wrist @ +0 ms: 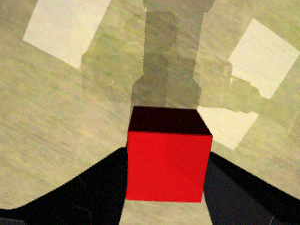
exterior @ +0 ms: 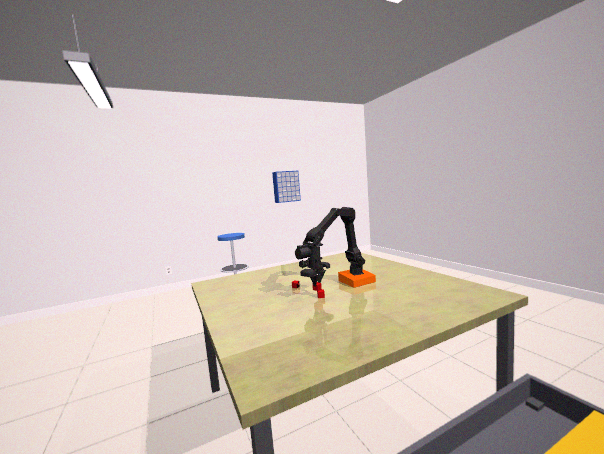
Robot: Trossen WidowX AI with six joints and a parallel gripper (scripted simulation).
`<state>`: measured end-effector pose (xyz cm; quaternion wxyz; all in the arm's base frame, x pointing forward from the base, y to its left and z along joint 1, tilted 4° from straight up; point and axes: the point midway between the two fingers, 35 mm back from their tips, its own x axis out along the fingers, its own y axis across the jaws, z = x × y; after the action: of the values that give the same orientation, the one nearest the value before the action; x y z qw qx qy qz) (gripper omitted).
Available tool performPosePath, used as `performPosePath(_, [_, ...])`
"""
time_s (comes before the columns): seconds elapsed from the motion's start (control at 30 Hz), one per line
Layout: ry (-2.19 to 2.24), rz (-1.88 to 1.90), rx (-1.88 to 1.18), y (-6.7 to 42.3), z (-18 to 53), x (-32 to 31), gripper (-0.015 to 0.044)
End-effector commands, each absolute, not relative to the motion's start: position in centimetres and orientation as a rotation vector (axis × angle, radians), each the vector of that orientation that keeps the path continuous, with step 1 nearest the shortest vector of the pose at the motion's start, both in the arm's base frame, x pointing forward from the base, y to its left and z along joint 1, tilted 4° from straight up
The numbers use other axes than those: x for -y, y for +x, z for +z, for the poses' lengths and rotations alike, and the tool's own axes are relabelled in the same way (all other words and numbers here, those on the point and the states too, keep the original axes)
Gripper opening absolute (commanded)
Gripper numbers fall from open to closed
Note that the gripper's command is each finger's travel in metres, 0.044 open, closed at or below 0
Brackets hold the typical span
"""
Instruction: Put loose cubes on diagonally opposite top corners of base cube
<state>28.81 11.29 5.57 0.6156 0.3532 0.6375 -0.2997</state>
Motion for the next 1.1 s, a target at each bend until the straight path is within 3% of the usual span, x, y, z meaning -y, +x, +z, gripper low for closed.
performPosePath(0.0, [0.815,-0.695,-1.47,28.7,5.4,-11.3,0.0105])
performPosePath(0.3, [0.815,-0.695,-1.47,28.7,5.4,-11.3,0.0105])
performPosePath(0.43, [0.815,-0.695,-1.47,28.7,5.4,-11.3,0.0205])
performPosePath(1.07, [0.813,-0.691,-1.469,28.8,7.5,-11.1,0.0205])
